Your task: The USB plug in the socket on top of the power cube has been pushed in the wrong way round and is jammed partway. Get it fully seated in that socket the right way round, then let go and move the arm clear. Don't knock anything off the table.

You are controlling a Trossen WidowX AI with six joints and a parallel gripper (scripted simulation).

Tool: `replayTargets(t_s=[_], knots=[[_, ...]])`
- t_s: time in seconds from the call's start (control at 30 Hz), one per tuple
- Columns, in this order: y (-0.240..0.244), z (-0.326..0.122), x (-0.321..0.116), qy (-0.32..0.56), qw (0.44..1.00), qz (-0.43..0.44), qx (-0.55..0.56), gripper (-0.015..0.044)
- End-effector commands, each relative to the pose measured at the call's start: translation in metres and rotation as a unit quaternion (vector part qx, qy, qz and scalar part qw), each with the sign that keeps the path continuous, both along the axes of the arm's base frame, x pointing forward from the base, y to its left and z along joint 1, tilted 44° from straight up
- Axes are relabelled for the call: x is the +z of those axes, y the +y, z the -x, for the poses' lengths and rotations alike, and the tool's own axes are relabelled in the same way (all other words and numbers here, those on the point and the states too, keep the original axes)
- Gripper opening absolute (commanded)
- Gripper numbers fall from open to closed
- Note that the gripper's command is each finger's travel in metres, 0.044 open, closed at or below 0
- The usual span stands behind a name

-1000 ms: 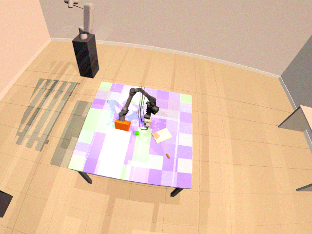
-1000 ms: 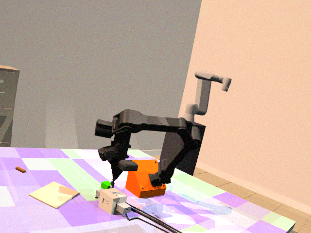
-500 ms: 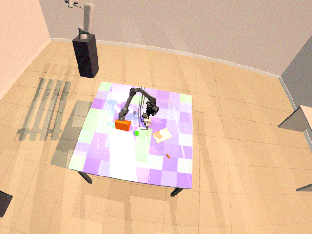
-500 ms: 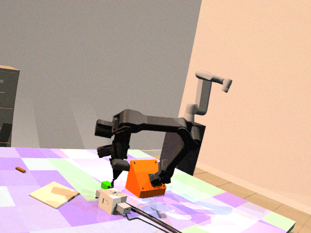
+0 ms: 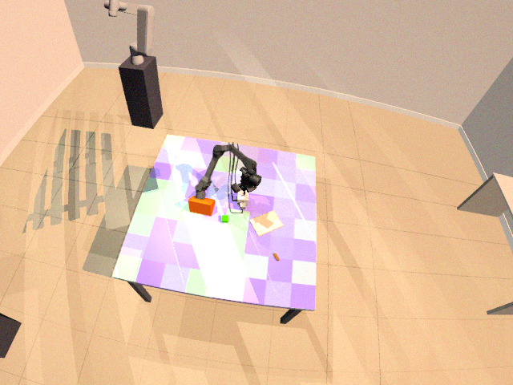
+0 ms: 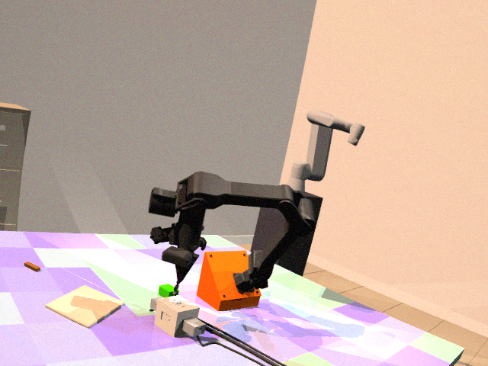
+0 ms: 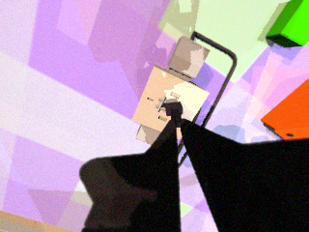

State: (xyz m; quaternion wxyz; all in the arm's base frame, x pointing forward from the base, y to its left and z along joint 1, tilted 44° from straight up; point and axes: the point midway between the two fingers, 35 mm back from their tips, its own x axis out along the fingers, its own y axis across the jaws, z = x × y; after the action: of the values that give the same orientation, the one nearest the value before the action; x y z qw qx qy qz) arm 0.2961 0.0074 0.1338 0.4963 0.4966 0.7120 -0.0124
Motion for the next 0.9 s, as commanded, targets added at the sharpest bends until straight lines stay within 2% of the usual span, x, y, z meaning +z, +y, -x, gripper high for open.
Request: replayTargets(t_s=[0.0,0.53,0.87], knots=[[0.0001,0.0,-0.0002,0.039,0.998,0.001,-0.041,0.0],[0.0001,0.0,-0.0003,0.181,0.966,0.004,-0.187,0.0],[0.0001,0.0,-0.0003,0.187,0.963,0.004,-0.194,0.0]])
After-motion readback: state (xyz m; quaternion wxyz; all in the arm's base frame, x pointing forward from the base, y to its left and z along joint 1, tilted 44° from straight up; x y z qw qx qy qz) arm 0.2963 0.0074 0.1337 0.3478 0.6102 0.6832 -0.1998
